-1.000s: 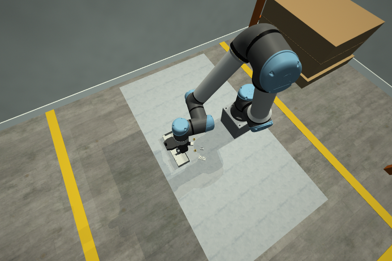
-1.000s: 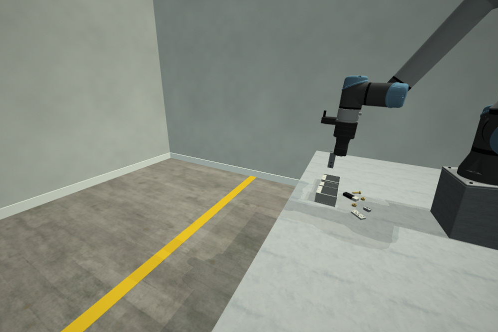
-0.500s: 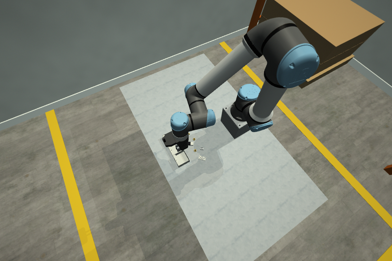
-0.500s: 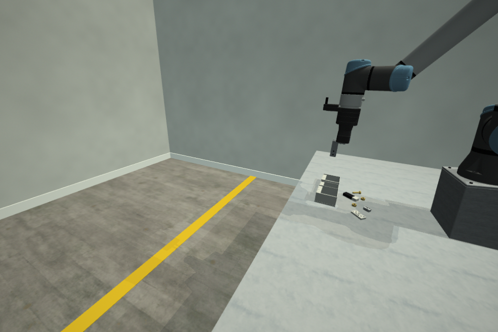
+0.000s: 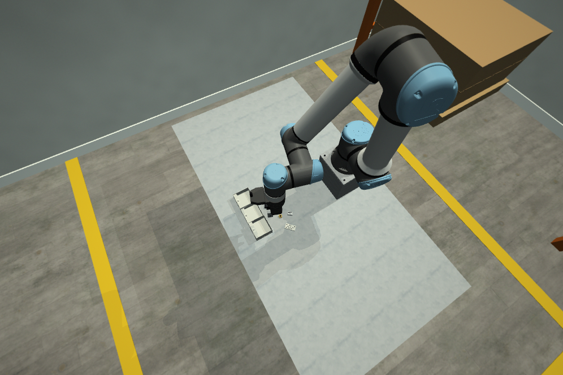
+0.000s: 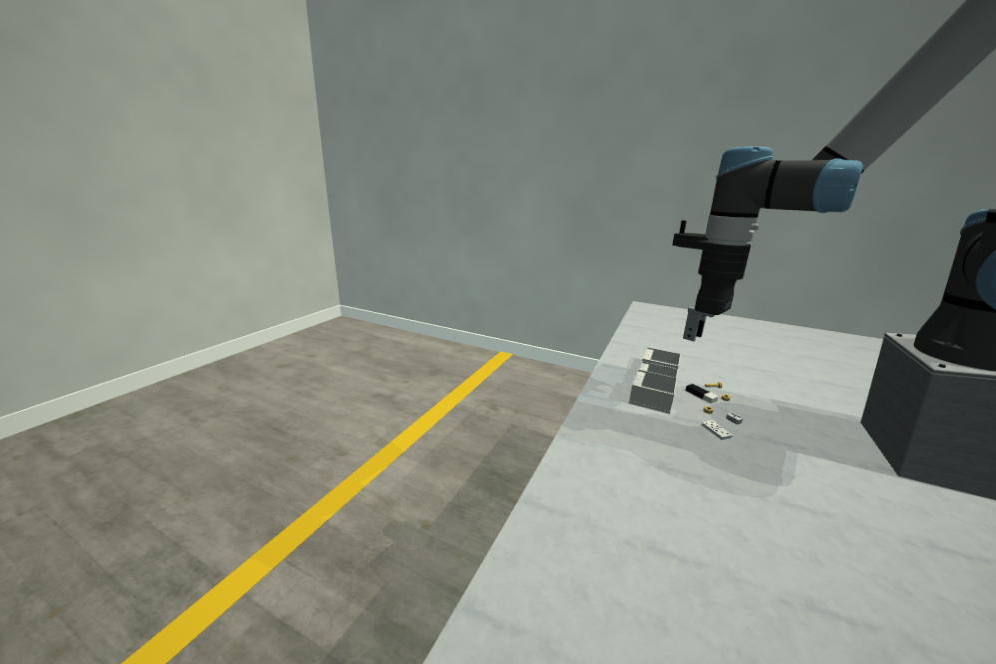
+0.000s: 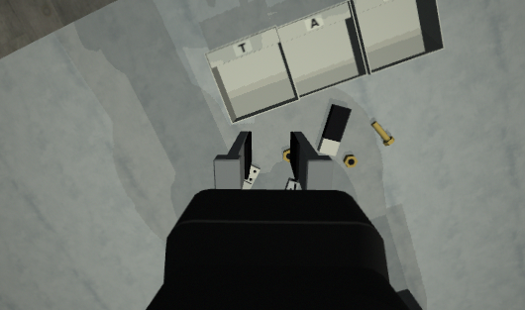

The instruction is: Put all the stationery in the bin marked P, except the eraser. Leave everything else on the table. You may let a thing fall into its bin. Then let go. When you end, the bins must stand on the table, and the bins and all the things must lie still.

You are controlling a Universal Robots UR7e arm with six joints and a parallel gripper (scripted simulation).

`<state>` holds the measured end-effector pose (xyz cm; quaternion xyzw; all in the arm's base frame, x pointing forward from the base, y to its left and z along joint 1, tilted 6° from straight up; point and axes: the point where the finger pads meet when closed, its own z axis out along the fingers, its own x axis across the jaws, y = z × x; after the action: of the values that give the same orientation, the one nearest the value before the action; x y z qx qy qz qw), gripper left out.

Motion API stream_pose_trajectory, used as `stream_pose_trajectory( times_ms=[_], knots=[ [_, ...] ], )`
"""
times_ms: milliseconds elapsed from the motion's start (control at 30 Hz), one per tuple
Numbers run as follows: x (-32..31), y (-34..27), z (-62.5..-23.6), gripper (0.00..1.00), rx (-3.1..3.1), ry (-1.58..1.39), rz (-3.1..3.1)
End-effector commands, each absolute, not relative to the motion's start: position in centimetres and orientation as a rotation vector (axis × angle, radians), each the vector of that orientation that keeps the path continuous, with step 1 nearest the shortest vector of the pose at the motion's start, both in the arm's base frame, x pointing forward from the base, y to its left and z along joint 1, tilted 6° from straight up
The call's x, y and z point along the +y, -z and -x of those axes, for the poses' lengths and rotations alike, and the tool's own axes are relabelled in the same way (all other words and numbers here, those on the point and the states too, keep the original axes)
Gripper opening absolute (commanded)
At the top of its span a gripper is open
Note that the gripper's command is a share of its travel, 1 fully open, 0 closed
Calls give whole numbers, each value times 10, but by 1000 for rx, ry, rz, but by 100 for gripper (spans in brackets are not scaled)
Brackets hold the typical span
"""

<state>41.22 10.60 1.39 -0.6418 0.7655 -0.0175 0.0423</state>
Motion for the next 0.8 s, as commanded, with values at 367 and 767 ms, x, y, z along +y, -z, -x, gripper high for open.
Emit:
stream_pose_trajectory(
  times_ms=[367, 767],
  knots=[
    [96, 69, -328, 62, 2581, 57, 1613],
    [93, 83, -306, 62, 2581, 57, 1613]
  ],
)
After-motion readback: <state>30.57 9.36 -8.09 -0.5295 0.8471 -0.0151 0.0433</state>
